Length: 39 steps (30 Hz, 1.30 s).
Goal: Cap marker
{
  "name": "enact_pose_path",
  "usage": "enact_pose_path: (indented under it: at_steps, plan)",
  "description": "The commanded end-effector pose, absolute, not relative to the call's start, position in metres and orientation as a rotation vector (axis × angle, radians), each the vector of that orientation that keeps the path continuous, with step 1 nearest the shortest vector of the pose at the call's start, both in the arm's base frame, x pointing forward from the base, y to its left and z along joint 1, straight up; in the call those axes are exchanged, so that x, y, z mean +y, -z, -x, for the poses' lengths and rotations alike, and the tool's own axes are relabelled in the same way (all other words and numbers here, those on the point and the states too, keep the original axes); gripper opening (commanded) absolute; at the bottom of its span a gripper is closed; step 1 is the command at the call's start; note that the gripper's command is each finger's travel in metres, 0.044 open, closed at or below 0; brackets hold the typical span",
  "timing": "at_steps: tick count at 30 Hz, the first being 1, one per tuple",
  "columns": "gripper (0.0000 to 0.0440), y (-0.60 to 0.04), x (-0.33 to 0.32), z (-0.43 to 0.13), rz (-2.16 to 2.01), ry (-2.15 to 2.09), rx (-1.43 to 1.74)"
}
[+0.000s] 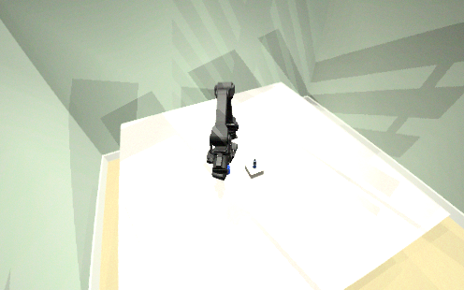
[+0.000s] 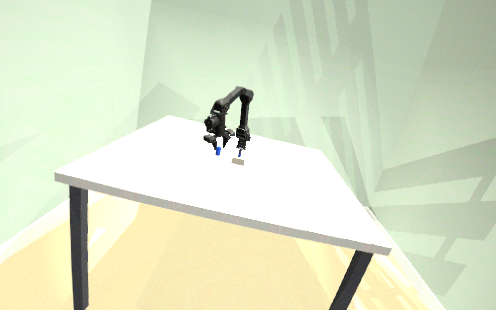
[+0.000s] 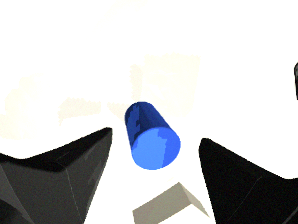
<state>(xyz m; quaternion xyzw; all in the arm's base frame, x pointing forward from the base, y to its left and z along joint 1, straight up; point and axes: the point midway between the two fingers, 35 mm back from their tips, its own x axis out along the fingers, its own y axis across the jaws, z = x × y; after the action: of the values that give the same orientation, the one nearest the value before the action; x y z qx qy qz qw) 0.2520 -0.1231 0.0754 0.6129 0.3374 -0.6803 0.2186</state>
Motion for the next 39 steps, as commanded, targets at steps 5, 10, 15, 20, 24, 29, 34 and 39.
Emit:
enact_pose_path:
  at_steps: [5, 10, 15, 20, 24, 29, 34, 39]
  plan:
    - [0.0257, -0.059, -0.121, -0.247, -1.661, 1.880, 0.975]
    - [0.0205, -0.056, -0.122, -0.246, -1.643, 1.867, 0.973]
    - [0.0073, -0.063, -0.122, -0.247, -1.630, 1.845, 0.957]
    - [0.0069, -0.078, -0.127, -0.255, -1.625, 1.799, 0.903]
    - [0.0064, -0.092, -0.129, -0.262, -1.625, 1.763, 0.873]
    - [0.0064, -0.109, -0.126, -0.270, -1.632, 1.721, 0.849]
    - [0.0065, -0.125, -0.115, -0.280, -1.644, 1.686, 0.835]
    - [0.0060, -0.139, -0.099, -0.290, -1.656, 1.658, 0.830]
